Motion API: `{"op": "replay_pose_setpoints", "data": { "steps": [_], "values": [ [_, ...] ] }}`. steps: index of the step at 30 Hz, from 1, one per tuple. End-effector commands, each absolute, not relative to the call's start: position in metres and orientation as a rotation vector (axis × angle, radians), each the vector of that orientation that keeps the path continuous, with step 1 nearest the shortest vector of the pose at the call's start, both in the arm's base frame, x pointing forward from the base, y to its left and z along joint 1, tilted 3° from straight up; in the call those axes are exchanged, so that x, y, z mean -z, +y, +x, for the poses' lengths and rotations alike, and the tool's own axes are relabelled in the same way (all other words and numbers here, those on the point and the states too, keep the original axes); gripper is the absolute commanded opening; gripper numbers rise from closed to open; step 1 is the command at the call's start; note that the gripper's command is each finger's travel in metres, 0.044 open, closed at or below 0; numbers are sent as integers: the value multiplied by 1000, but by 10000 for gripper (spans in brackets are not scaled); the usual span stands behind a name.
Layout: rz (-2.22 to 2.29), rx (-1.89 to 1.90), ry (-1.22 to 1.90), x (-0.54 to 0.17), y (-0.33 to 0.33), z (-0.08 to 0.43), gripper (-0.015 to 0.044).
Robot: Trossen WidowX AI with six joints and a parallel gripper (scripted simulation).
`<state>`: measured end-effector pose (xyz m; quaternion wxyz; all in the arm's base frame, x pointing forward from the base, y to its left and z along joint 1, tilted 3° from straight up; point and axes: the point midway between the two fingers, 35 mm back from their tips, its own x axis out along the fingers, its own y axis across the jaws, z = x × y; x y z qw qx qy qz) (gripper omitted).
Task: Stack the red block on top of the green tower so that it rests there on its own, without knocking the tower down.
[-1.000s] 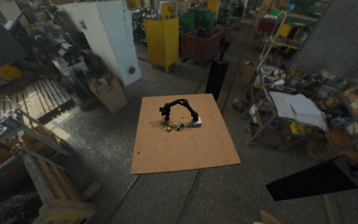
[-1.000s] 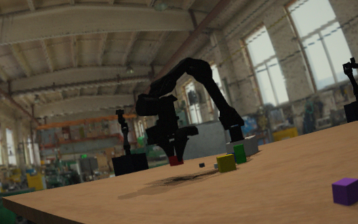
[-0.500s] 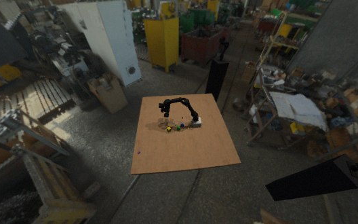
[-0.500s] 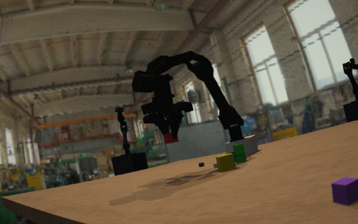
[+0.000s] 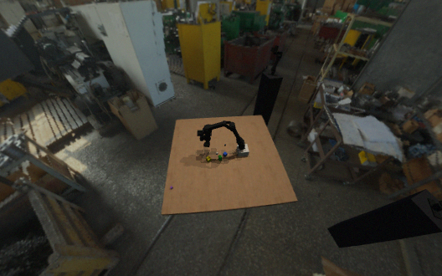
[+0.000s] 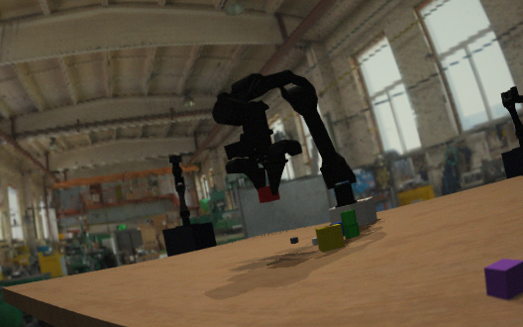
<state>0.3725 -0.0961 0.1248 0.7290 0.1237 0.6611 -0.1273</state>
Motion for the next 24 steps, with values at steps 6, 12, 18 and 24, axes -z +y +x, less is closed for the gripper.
{"op": "replay_pose_setpoints", "data": {
  "steps": [6,12,18,24],
  "values": [
    [277,283,1469,-121,-41,351,0],
    [278,281,1471,-118,-8,332,0],
    [279,280,1474,-114,21,310,0],
    [280,279,1475,-109,42,287,0]
  ]
}}
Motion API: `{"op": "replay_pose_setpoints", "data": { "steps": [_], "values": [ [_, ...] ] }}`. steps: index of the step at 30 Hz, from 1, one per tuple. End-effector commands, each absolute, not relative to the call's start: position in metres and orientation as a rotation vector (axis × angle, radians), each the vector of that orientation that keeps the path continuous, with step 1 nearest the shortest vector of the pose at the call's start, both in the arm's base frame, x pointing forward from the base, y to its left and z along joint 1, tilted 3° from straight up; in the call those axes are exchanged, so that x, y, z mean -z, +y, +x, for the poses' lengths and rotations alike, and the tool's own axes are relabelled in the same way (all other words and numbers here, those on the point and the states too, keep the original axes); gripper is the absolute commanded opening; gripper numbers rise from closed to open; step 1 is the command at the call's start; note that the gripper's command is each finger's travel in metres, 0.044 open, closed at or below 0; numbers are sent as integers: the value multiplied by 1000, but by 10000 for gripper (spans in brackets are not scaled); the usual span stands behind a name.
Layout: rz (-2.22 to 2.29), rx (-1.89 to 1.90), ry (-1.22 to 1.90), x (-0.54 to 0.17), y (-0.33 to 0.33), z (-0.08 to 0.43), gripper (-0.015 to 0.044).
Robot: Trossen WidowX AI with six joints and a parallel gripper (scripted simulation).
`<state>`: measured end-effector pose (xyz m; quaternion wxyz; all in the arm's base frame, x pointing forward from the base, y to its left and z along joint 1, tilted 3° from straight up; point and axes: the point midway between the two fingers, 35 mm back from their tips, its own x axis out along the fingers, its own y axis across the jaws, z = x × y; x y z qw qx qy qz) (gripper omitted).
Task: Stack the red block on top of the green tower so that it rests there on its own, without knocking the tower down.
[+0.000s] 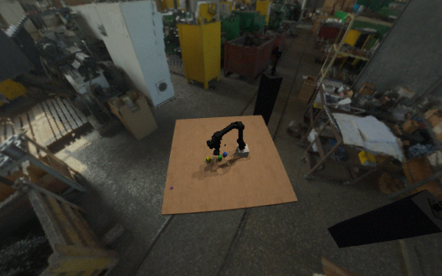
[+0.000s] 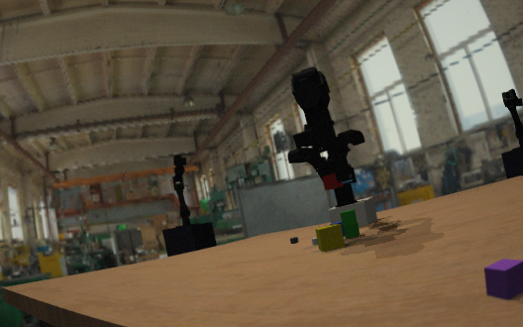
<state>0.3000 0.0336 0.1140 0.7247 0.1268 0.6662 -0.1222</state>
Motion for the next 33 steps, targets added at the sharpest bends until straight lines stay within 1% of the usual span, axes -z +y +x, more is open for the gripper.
{"op": "replay_pose_setpoints", "data": {
  "steps": [1,5,19,26,33],
  "values": [
    [280,278,1476,-108,46,283,0],
    [280,278,1476,-106,53,274,0],
    [280,278,1476,-78,51,276,0],
    [280,278,1476,-53,50,277,0],
    [280,278,1476,-53,50,277,0]
  ]
}}
